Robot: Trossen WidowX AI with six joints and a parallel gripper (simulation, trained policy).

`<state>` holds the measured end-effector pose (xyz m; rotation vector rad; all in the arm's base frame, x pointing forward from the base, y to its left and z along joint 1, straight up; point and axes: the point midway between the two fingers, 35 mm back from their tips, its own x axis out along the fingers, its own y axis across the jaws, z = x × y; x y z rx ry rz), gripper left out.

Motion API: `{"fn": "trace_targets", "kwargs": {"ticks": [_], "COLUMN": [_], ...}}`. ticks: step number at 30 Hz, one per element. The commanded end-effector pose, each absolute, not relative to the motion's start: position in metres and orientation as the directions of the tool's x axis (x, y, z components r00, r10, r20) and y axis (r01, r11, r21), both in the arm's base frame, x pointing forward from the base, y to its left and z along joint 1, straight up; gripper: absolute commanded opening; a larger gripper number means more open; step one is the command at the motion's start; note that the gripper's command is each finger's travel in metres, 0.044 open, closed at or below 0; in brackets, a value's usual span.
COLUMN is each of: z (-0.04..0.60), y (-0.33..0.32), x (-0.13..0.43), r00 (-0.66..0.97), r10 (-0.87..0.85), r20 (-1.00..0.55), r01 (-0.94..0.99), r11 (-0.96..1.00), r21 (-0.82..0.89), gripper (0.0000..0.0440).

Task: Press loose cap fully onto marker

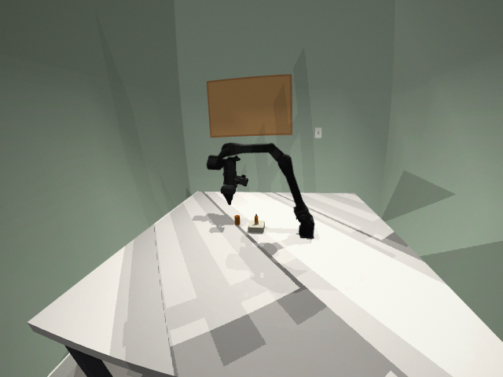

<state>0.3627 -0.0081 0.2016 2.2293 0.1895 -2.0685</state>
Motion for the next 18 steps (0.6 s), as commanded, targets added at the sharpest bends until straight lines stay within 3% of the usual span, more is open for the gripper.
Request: {"fn": "trace_targets", "kwargs": {"ticks": [1, 18], "z": [0.194, 0.166], "y": [-0.018, -0.055], "x": [0.366, 0.372], "r00": [0.058, 0.002], "r10": [0.016, -0.005], "r20": [-0.998, -1.000], "r01": [0.141, 0.072], "r11": [-0.990, -0.997], "r21": [-0.008, 0.005], "gripper": [0.0330, 0.0326]}}
